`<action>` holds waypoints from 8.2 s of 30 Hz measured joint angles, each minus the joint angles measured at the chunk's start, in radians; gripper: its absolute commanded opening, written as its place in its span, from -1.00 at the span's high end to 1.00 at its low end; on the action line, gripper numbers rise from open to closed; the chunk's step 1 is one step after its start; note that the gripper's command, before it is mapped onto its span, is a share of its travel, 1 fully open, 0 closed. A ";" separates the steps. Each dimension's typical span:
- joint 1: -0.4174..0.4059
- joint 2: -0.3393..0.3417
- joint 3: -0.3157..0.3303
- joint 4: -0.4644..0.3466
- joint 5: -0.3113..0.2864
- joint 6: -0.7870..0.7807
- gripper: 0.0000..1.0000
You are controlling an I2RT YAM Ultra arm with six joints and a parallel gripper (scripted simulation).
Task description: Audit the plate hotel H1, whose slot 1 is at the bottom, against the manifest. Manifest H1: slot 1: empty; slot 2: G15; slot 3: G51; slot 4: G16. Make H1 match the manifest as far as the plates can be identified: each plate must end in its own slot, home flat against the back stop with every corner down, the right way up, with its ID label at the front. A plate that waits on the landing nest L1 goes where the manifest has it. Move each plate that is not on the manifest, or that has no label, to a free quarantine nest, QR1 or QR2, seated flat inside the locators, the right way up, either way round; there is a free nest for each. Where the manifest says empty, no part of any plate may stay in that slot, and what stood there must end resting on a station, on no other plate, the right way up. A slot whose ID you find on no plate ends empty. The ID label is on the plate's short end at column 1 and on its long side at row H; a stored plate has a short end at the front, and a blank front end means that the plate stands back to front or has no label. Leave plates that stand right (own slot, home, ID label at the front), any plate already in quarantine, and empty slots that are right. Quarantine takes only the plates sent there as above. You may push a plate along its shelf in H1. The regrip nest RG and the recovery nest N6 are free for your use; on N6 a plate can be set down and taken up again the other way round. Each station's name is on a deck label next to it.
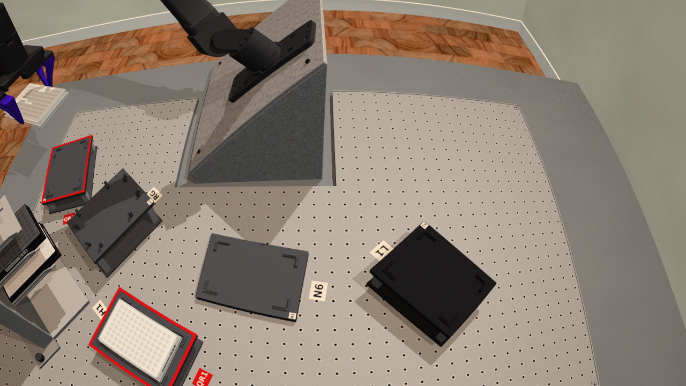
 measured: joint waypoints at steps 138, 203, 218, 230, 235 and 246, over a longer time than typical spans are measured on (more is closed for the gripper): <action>-0.311 0.121 -0.273 0.485 -0.214 0.738 -0.72; -0.341 0.180 -0.336 0.613 -0.234 0.715 -0.72; -0.348 0.195 -0.346 0.642 -0.238 0.710 -0.72; -0.353 0.211 -0.354 0.665 -0.242 0.706 -0.72; -0.354 0.214 -0.357 0.673 -0.243 0.705 -0.72; -0.359 0.230 -0.363 0.694 -0.246 0.702 -0.72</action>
